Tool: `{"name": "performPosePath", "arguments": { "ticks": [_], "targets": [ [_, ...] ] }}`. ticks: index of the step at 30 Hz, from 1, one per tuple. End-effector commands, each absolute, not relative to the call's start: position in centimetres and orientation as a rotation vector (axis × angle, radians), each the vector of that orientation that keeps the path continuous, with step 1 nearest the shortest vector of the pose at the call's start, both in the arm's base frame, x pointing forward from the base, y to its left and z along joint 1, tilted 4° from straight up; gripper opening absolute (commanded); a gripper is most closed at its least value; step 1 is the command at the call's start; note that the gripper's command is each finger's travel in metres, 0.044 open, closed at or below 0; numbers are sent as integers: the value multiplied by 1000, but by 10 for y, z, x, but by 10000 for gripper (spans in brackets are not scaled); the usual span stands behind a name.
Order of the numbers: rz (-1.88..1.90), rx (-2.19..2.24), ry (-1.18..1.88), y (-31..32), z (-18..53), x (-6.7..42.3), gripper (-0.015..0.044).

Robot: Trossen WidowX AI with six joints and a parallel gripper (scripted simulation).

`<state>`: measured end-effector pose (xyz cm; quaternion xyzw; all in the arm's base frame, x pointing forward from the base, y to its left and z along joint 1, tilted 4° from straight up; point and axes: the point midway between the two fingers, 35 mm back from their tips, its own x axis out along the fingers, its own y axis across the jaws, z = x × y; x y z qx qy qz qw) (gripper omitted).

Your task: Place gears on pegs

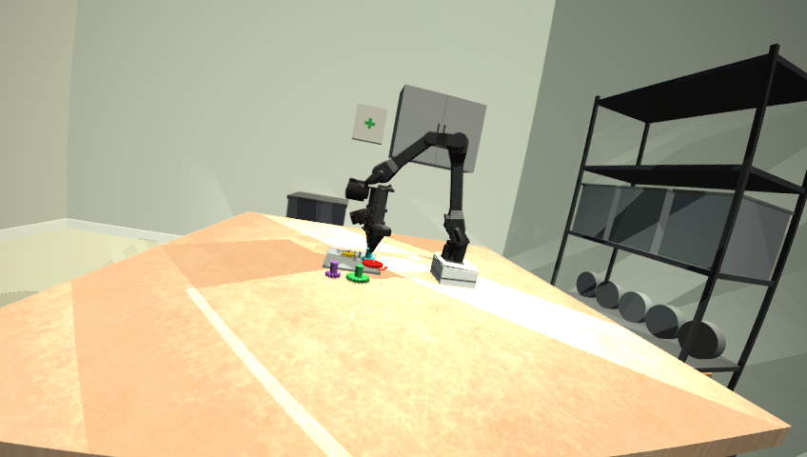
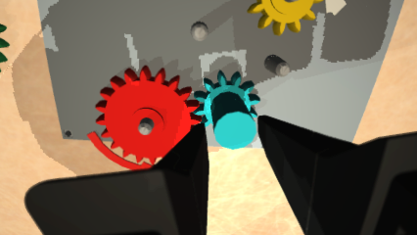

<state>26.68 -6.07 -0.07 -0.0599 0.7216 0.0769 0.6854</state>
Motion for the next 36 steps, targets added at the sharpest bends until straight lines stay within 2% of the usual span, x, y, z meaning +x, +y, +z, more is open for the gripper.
{"name": "performPosePath", "arguments": {
  "ticks": [1,8,12,19,20,36],
  "targets": [
    [130,-101,1611,-62,12,270,140],
    [60,-33,1614,-62,45,271,140],
    [148,-114,1607,-34,41,302,245],
    [344,-292,1578,74,40,369,429],
    [367,-313,1574,90,39,373,440],
    [386,-329,1571,105,12,372,440]
  ]
}}
